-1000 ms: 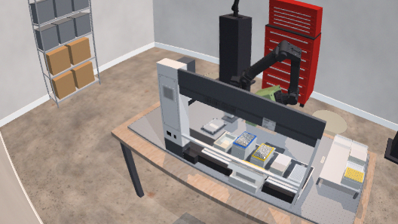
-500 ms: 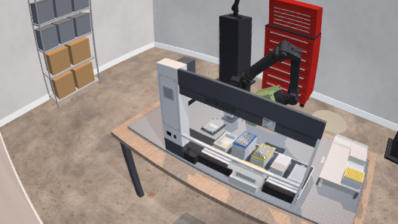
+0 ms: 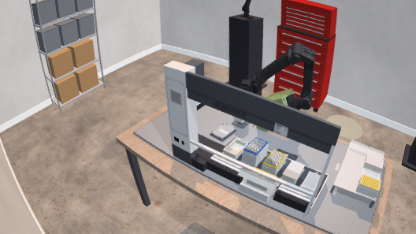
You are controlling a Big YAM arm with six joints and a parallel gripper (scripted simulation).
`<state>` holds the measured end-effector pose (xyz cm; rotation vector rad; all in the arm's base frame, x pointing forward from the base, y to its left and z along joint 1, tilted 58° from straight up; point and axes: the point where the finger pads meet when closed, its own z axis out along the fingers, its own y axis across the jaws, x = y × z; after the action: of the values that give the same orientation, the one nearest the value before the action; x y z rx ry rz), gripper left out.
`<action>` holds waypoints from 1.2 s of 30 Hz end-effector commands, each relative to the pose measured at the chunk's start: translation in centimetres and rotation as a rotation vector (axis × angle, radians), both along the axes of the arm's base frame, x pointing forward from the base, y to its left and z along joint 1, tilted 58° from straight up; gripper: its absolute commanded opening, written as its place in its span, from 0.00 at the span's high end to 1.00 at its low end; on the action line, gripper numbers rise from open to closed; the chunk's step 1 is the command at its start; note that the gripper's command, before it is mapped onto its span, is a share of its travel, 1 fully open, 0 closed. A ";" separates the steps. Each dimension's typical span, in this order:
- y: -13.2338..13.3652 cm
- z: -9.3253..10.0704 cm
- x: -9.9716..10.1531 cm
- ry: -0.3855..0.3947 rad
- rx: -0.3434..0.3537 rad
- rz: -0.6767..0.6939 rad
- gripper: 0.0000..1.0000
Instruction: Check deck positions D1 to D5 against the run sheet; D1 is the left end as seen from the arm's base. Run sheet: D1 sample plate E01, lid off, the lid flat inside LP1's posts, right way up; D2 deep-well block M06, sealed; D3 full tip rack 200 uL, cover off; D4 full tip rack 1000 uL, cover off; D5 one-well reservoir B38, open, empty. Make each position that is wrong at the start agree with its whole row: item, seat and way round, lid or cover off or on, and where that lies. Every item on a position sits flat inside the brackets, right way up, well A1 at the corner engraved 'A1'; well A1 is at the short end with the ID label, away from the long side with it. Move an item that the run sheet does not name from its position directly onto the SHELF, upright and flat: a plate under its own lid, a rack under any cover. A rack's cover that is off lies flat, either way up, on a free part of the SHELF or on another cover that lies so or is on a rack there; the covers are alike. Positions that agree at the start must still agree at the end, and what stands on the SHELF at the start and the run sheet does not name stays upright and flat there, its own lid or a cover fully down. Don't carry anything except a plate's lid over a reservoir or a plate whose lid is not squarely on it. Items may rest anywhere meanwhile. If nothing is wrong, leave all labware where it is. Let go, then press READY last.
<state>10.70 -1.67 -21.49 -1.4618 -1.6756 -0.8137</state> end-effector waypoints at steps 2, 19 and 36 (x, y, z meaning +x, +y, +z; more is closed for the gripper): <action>2.1 -4.0 0.5 -0.015 -0.034 0.000 1.00; 2.1 -4.0 0.5 -0.015 -0.034 0.000 1.00; -0.7 -3.4 1.0 -0.020 -0.044 -0.002 1.00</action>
<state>10.79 -1.53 -23.35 -1.4718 -1.6872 -0.8088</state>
